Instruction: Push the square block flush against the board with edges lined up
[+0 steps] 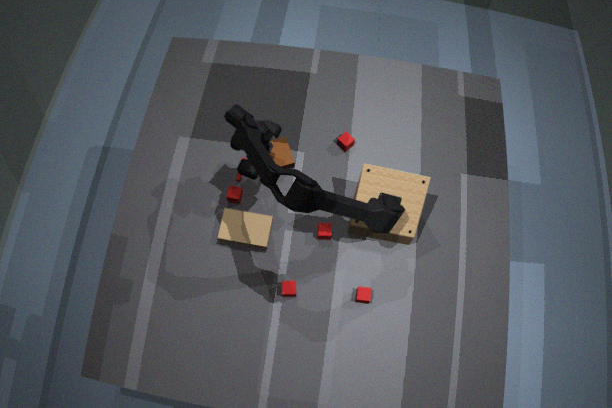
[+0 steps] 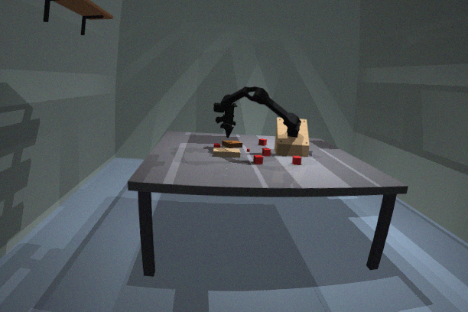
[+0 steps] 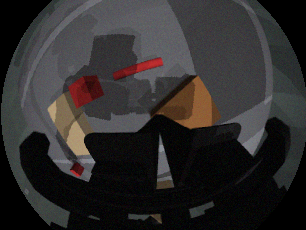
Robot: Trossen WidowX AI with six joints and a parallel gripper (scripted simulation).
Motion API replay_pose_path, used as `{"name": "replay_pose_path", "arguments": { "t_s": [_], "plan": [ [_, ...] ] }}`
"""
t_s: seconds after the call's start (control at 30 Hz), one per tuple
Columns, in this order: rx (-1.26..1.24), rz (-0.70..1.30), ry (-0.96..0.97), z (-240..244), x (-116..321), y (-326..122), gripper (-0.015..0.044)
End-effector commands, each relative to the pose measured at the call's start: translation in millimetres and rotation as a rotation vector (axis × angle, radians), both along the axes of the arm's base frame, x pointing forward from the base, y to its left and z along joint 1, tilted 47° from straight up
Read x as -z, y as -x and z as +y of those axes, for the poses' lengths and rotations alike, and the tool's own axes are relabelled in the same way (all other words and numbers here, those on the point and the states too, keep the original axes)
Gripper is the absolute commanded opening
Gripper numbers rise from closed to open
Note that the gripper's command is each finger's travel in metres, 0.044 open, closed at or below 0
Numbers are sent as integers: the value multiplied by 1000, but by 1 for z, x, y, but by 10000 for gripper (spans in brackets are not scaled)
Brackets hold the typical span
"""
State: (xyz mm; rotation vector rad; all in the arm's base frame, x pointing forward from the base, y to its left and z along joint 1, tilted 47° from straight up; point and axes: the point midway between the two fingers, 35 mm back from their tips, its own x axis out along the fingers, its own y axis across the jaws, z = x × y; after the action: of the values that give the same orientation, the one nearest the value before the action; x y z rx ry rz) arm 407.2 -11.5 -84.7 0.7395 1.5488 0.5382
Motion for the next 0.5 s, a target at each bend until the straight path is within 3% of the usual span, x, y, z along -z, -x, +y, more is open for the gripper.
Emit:
{"name": "replay_pose_path", "arguments": {
  "t_s": [0.0,0.47],
  "plan": [
    [78,75,10,-15,12,-3,0],
    [404,422,20,-70,70,4,0]
  ]
}}
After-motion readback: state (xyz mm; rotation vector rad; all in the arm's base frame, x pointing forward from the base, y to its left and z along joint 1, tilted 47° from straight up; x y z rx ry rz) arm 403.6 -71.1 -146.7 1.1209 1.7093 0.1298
